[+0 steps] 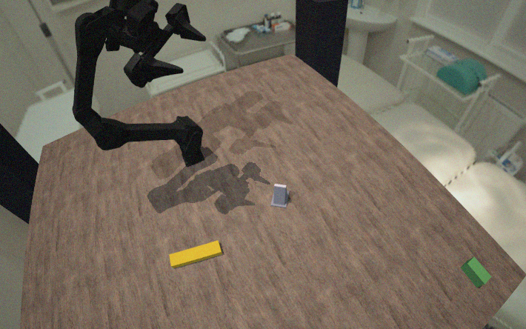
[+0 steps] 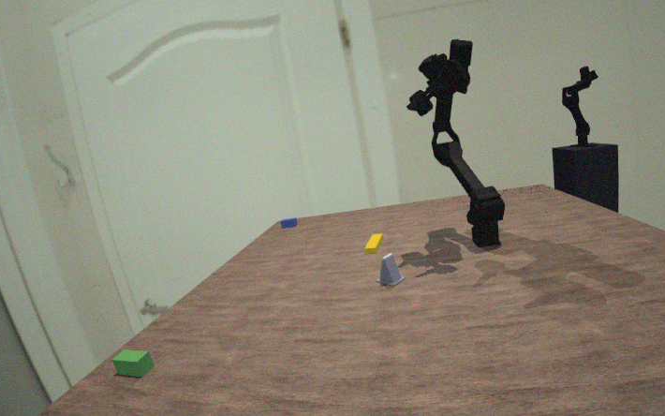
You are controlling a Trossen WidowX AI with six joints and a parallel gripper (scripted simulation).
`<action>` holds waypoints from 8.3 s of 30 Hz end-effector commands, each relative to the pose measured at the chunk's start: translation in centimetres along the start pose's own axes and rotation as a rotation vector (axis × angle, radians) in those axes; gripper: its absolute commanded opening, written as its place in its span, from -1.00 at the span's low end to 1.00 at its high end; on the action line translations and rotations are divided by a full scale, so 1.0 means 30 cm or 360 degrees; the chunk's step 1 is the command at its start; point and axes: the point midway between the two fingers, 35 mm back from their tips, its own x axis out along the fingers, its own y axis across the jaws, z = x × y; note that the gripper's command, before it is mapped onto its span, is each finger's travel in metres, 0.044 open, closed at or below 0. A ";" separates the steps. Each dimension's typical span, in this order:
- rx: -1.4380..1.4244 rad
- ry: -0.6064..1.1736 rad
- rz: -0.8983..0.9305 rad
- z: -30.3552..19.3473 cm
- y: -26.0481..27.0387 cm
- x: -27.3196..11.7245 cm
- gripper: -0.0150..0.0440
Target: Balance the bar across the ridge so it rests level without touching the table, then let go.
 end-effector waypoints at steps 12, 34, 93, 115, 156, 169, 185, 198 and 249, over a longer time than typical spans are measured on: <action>-0.0316 0.0065 -0.0190 -0.027 0.044 0.028 0.58; -0.0877 0.0358 -0.0523 -0.077 0.084 0.153 0.58; -0.1509 0.1623 -0.0711 -0.214 -0.353 0.538 0.58; -0.1442 0.1953 -0.0531 -0.288 -0.633 0.542 0.58; -0.1474 0.2115 0.0333 -0.582 -1.134 0.383 0.58; -0.1473 0.2115 0.0334 -0.700 -1.180 0.419 0.58; -0.1473 0.2115 0.0334 -0.771 -1.209 0.441 0.58; -0.1473 0.2115 0.0334 -0.772 -1.209 0.441 0.58; -0.1473 0.2116 0.0332 -0.488 -1.105 0.359 -0.49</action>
